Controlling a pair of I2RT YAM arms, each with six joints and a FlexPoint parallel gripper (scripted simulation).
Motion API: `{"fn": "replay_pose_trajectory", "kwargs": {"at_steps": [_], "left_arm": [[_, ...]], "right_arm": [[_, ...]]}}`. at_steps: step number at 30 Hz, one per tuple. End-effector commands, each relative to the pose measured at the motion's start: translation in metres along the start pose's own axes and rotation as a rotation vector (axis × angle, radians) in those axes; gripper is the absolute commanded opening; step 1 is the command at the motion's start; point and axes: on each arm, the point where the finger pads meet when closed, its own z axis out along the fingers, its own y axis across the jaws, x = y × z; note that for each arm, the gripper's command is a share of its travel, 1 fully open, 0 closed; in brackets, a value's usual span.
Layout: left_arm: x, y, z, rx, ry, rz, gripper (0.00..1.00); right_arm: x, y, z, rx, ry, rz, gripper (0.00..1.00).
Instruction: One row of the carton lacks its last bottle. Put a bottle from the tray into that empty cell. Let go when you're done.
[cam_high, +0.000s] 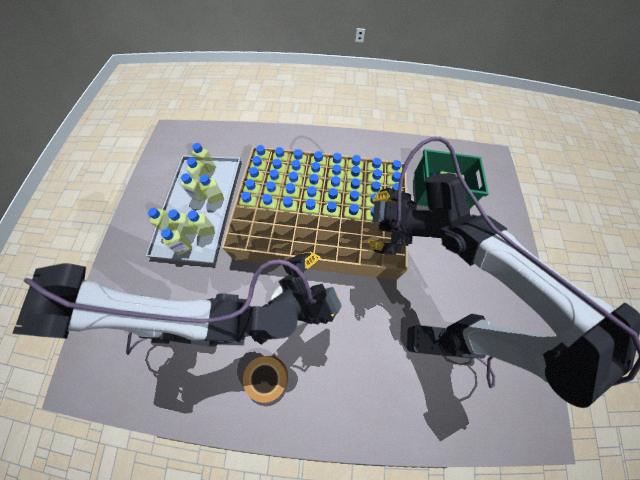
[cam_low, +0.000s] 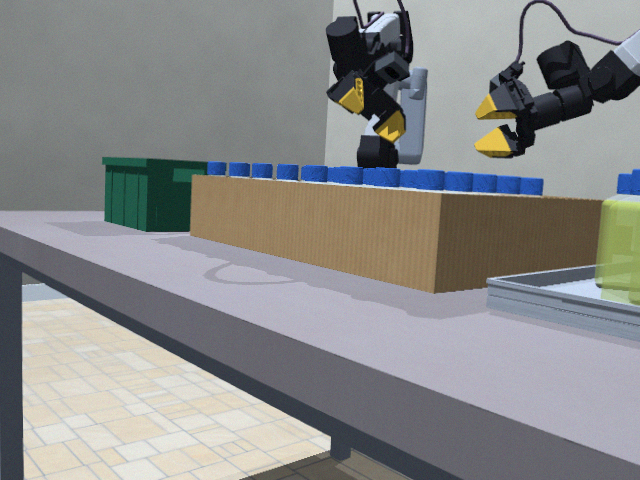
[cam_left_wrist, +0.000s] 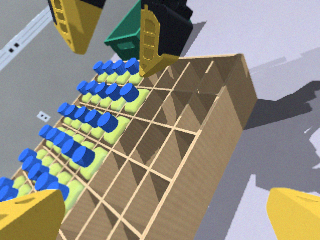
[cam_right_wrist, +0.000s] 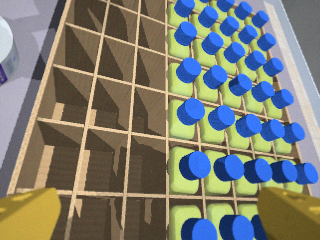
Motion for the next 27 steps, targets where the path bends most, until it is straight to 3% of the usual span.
{"fn": "replay_pose_trajectory", "kwargs": {"at_steps": [1,18,22,27], "left_arm": [[-0.006,0.003,-0.001,-0.006,-0.014,-0.014,1.00],[-0.006,0.003,-0.001,-0.006,-0.014,-0.014,1.00],[0.005,0.015,-0.001,-0.052,0.033,-0.013,0.56],[0.032,0.046,-0.001,-0.171,0.148,-0.004,0.53]], "right_arm": [[-0.005,-0.004,-0.002,0.013,-0.011,-0.008,1.00],[-0.005,-0.004,-0.002,0.013,-0.011,-0.008,1.00],[-0.010,-0.009,0.003,0.032,-0.057,0.016,1.00],[-0.026,-0.023,0.012,0.084,-0.169,0.064,1.00]]}}
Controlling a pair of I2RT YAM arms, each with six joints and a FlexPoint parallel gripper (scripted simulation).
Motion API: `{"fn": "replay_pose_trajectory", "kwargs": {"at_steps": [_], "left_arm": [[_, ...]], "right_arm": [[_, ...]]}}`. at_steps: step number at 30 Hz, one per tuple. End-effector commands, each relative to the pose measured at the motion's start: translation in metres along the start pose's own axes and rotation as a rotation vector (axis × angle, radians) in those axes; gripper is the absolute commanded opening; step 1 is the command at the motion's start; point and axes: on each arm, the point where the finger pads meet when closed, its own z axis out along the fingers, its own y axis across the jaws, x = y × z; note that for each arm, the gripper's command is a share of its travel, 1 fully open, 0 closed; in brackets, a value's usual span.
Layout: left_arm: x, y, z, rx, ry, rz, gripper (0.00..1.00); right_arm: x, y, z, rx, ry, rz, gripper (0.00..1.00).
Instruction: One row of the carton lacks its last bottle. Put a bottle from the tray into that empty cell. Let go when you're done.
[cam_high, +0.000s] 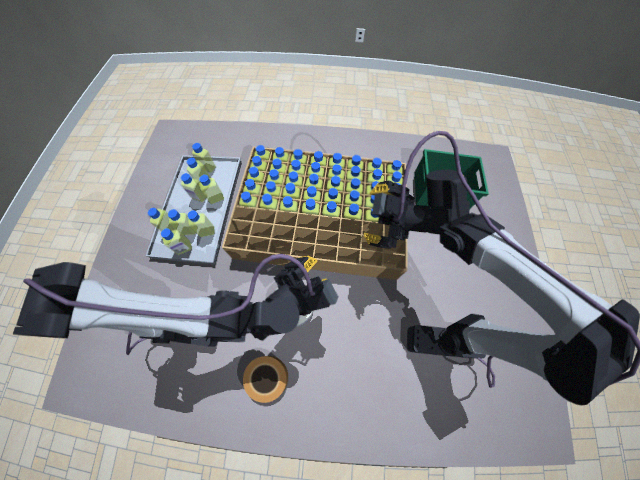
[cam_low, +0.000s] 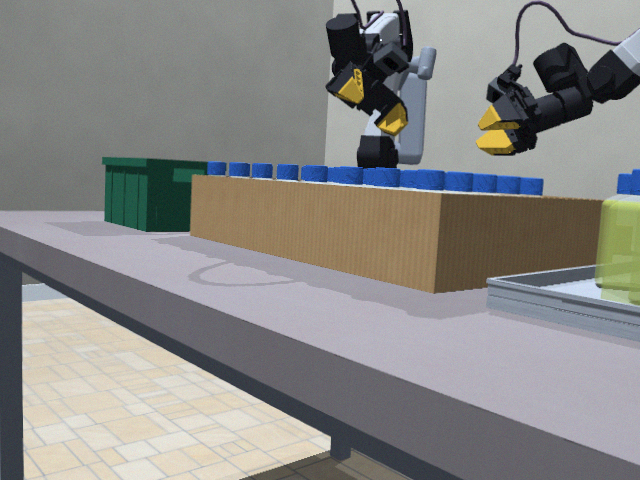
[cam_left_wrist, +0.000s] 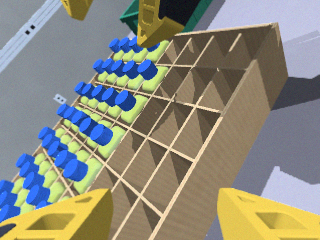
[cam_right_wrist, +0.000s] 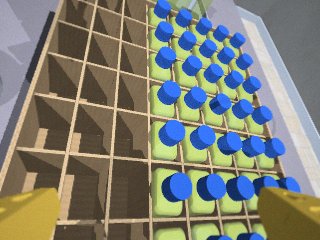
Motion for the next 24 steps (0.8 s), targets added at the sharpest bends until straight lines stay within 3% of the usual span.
{"fn": "replay_pose_trajectory", "kwargs": {"at_steps": [1,5,7,13,19,22,24], "left_arm": [[0.024,0.041,0.000,-0.141,0.112,-0.013,0.53],[0.060,0.080,-0.002,-0.275,0.261,0.008,0.53],[0.060,0.080,-0.002,-0.275,0.261,0.008,0.53],[0.132,0.157,-0.027,-0.482,0.561,0.010,0.53],[0.207,0.199,-0.063,-0.505,0.833,-0.195,0.53],[0.232,0.210,-0.077,-0.510,0.901,-0.369,0.53],[0.232,0.210,-0.077,-0.510,0.901,-0.369,0.53]], "right_arm": [[-0.015,-0.010,0.014,0.047,-0.127,0.060,1.00],[-0.031,-0.018,0.022,0.074,-0.261,0.120,1.00],[-0.031,-0.018,0.022,0.074,-0.261,0.120,1.00],[-0.045,-0.008,0.033,0.038,-0.462,0.234,1.00],[-0.049,0.012,0.034,-0.033,-0.580,0.311,1.00],[-0.049,0.023,0.033,-0.070,-0.624,0.344,1.00],[-0.049,0.023,0.033,-0.070,-0.624,0.344,1.00]]}}
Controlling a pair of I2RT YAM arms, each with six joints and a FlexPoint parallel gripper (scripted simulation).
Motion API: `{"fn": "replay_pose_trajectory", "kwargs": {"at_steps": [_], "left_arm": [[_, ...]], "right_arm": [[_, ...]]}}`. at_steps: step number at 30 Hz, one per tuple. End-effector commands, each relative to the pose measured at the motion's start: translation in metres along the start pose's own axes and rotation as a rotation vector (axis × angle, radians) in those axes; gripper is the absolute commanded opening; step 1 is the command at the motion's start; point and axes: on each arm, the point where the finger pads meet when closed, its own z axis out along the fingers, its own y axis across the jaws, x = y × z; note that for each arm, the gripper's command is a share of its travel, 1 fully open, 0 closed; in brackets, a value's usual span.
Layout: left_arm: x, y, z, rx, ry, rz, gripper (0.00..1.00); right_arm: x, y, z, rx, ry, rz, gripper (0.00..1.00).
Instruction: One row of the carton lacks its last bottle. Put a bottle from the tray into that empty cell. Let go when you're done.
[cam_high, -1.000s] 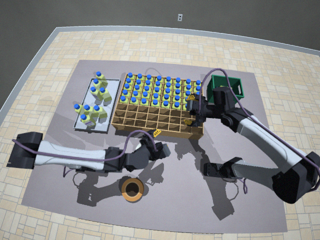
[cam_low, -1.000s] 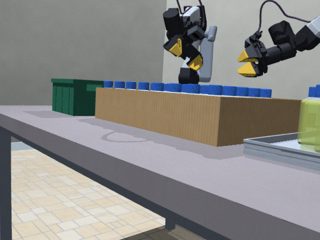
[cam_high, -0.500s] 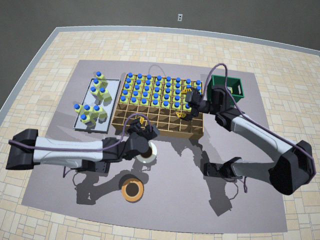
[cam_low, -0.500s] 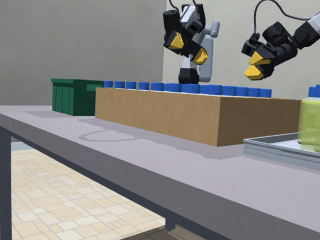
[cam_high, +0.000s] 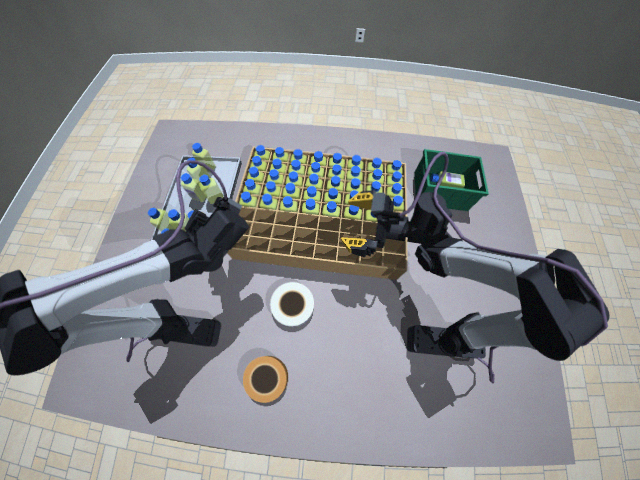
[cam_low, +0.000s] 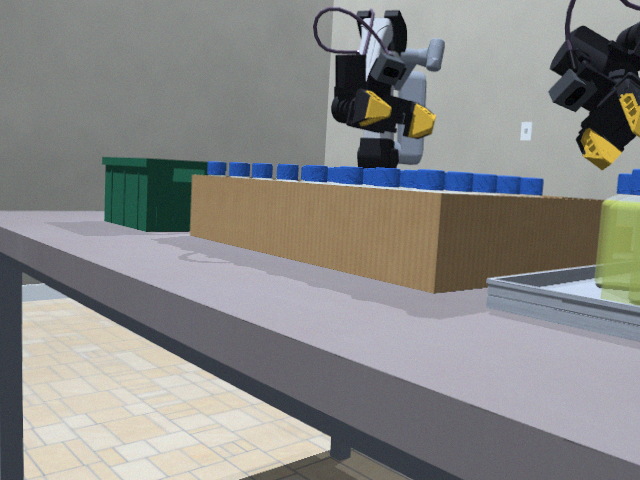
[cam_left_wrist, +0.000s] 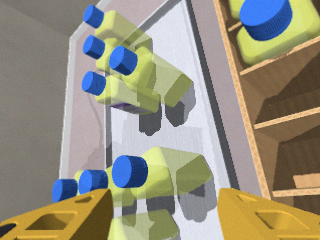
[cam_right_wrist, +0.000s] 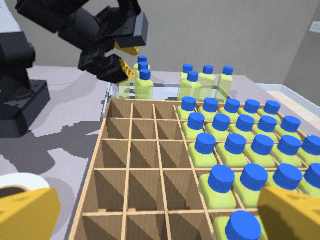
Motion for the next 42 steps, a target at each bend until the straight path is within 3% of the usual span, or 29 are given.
{"fn": "replay_pose_trajectory", "kwargs": {"at_steps": [1,10,15,26,42], "left_arm": [[0.023,0.001,0.007,0.112,0.153,-0.076,0.53],[0.027,0.034,0.032,0.259,0.221,-0.590,0.53],[0.030,0.041,0.044,0.301,0.251,-0.727,0.53],[0.045,0.043,0.058,0.289,0.283,-0.767,0.53],[0.041,0.038,0.077,0.297,0.270,-0.769,0.53]], "right_arm": [[-0.016,0.006,0.003,-0.016,-0.163,0.020,1.00],[-0.003,0.025,0.001,-0.070,-0.183,0.093,1.00],[-0.003,0.027,0.000,-0.076,-0.189,0.099,1.00],[-0.003,0.027,0.000,-0.072,-0.189,0.100,1.00],[0.000,0.027,0.001,-0.074,-0.181,0.107,1.00]]}}
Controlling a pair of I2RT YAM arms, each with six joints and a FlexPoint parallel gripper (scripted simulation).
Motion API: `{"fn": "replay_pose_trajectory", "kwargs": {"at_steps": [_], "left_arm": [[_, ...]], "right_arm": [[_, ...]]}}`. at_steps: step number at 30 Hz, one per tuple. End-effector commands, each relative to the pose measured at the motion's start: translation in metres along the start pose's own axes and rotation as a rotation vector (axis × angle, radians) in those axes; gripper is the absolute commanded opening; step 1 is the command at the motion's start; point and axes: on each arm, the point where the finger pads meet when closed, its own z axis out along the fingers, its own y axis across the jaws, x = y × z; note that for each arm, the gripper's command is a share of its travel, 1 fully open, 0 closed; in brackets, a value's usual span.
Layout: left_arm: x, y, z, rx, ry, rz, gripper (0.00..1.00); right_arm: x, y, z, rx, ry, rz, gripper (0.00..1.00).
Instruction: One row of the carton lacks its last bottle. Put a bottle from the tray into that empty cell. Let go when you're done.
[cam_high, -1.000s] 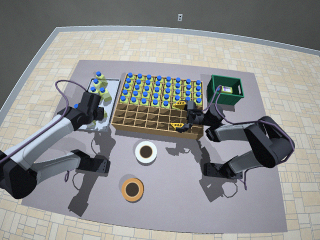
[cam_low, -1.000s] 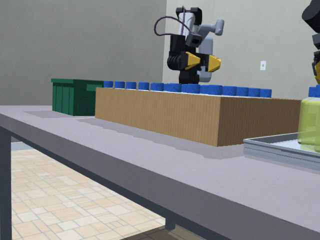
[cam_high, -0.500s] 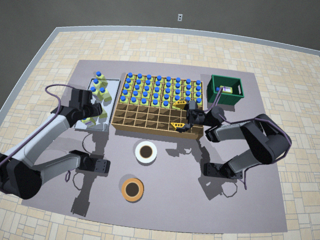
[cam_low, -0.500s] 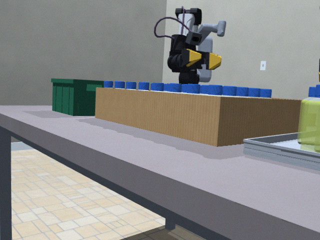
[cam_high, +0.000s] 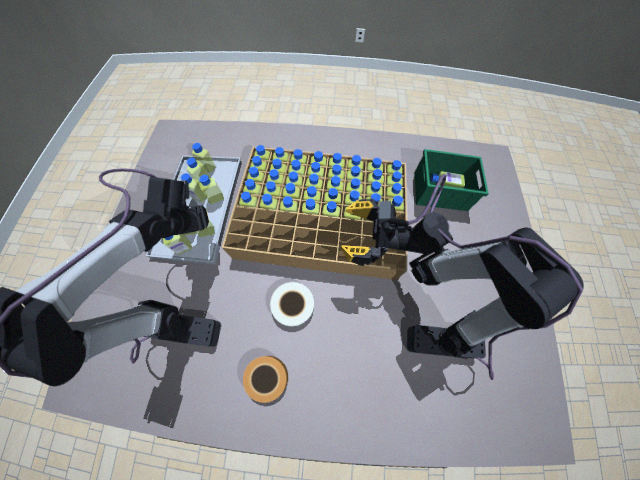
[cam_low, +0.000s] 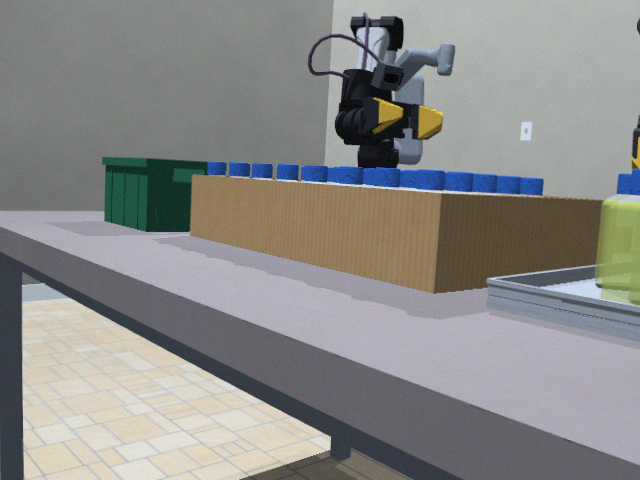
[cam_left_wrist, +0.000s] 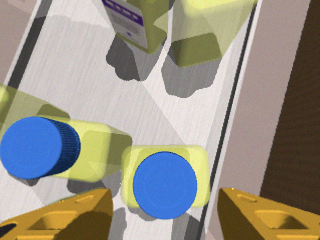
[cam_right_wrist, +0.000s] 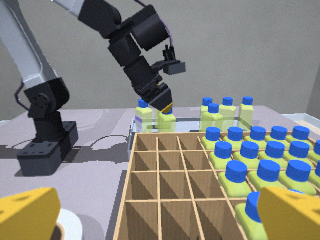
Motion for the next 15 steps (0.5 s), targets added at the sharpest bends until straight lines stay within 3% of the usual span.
{"fn": "replay_pose_trajectory", "kwargs": {"at_steps": [1,10,12,15], "left_arm": [[-0.010,-0.003,0.004,0.016,-0.028,-0.004,0.53],[-0.009,-0.003,0.015,0.015,-0.023,-0.003,0.53],[-0.012,-0.004,0.013,0.018,-0.031,-0.006,0.39],[-0.012,-0.003,0.011,0.019,-0.034,-0.008,0.30]], "right_arm": [[0.007,0.004,0.001,-0.011,0.010,0.021,1.00],[0.007,0.005,0.001,-0.011,0.012,0.023,1.00],[0.007,0.005,0.001,-0.011,0.012,0.023,1.00],[0.007,0.005,0.001,-0.011,0.012,0.023,1.00]]}}
